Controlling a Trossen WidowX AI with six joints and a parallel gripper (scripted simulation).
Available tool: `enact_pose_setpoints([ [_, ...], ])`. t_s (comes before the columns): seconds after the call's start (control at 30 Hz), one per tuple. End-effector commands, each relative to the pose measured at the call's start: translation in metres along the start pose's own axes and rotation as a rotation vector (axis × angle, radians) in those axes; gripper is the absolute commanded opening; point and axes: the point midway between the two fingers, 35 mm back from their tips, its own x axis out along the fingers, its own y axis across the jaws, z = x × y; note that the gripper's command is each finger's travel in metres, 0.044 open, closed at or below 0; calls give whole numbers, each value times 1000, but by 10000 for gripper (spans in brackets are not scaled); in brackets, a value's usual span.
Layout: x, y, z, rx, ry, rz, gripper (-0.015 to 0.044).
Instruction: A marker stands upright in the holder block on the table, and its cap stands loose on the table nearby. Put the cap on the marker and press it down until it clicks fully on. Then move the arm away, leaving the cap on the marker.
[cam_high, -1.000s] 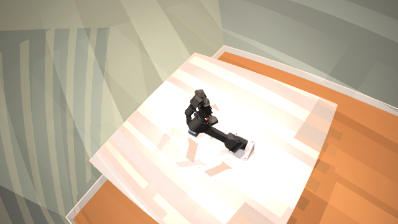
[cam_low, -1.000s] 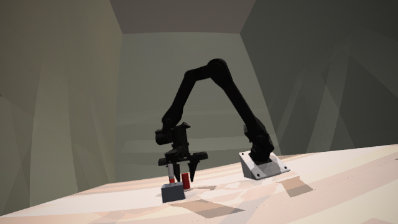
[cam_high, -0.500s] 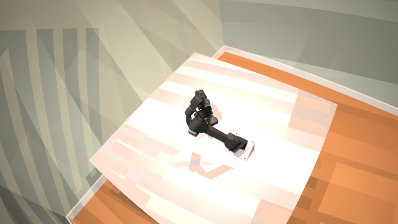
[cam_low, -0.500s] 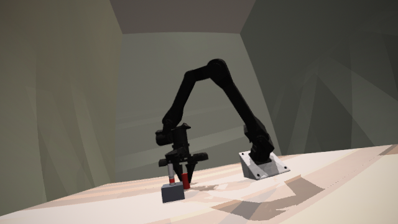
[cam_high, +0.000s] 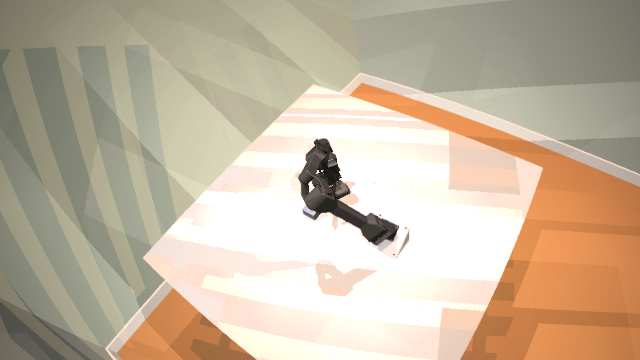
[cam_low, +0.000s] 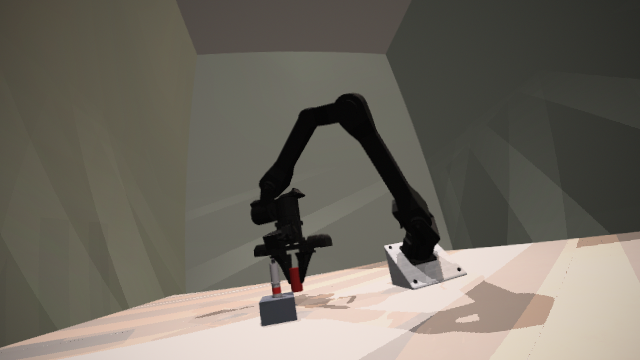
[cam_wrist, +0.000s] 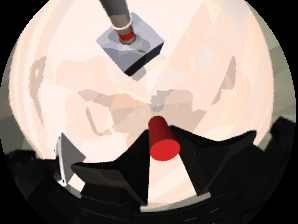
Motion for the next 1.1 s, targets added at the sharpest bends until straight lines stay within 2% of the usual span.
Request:
enact_pose_setpoints([
  [0.0, -16, 0, 1, -16, 8, -5, 0],
  [0.4, -36, 3, 3, -21, 9, 6, 0],
  [1.07, -80, 6, 79, -21, 9, 6, 0],
])
